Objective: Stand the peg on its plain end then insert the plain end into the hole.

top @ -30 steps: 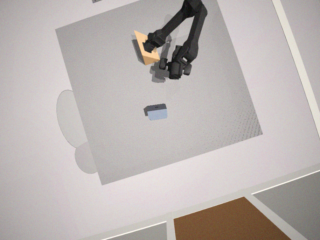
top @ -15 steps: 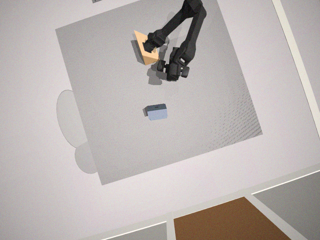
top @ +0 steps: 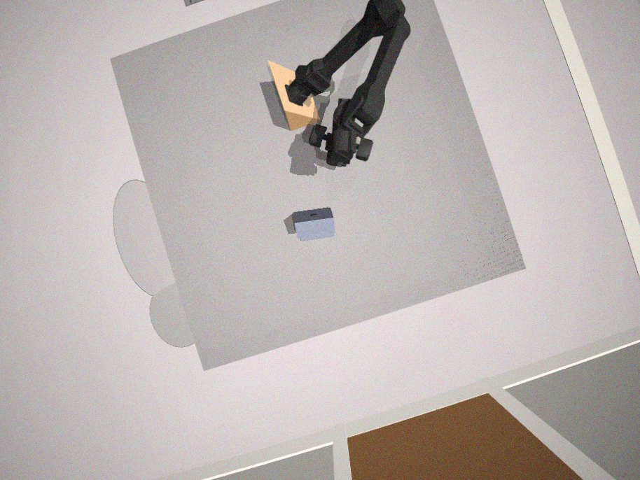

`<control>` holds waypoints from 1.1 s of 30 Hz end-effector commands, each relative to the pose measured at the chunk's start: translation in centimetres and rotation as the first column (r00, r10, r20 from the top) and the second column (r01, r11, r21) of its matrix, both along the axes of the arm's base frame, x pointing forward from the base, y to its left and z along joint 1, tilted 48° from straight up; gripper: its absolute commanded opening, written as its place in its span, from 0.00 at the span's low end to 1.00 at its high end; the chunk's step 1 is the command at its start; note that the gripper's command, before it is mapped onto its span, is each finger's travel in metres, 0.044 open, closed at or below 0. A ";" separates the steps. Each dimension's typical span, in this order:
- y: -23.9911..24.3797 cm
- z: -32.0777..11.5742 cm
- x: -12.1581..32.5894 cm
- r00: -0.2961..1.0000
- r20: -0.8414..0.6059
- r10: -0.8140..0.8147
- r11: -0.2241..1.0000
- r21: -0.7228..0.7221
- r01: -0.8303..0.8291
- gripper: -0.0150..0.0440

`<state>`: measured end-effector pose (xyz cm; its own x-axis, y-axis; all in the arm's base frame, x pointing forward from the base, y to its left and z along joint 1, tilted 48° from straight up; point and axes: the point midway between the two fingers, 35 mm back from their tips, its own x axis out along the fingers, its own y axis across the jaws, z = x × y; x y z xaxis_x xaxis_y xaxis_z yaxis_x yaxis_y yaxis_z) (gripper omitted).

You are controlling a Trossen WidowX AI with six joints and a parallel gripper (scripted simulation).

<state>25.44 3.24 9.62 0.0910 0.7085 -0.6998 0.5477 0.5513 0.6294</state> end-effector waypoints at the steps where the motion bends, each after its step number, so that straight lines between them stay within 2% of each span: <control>1: -0.2 -0.6 0.1 1.000 -0.006 -0.023 1.000 -0.005 0.023 0.25; 33: -1.9 -4.1 1.9 0.979 0.027 -0.202 0.979 -0.020 0.203 0.25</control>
